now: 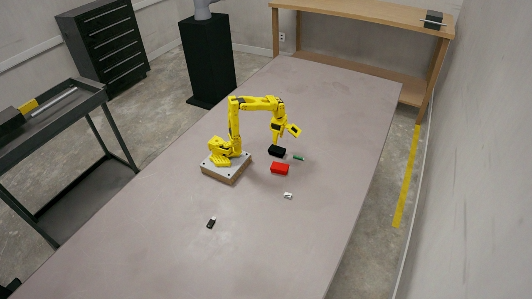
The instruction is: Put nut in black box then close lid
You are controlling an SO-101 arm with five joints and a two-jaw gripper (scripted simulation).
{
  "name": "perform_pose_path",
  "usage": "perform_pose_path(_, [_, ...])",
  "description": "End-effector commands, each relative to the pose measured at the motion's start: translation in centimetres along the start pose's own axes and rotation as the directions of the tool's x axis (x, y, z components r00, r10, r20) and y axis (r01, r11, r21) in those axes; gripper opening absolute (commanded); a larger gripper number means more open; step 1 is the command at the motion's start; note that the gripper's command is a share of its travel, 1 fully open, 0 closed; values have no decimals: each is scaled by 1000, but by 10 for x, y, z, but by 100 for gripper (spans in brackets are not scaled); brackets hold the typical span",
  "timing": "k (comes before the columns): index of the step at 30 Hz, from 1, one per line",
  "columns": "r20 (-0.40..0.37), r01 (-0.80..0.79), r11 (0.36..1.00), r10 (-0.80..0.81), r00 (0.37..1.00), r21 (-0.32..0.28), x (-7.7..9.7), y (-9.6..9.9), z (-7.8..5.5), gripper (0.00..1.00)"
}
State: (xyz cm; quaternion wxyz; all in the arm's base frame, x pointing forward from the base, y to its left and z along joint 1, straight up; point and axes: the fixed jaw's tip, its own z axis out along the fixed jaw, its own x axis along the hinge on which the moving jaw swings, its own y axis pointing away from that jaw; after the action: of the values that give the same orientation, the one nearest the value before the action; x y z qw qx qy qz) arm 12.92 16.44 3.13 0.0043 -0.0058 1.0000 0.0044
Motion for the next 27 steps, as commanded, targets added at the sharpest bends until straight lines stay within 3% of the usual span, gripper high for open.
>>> perform_pose_path(1, [-9,-1,1000,1,1000,9,1,-3,3,28])
perform_pose_path(27, [-9,-1,1000,1,1000,9,3,-5,5,28])
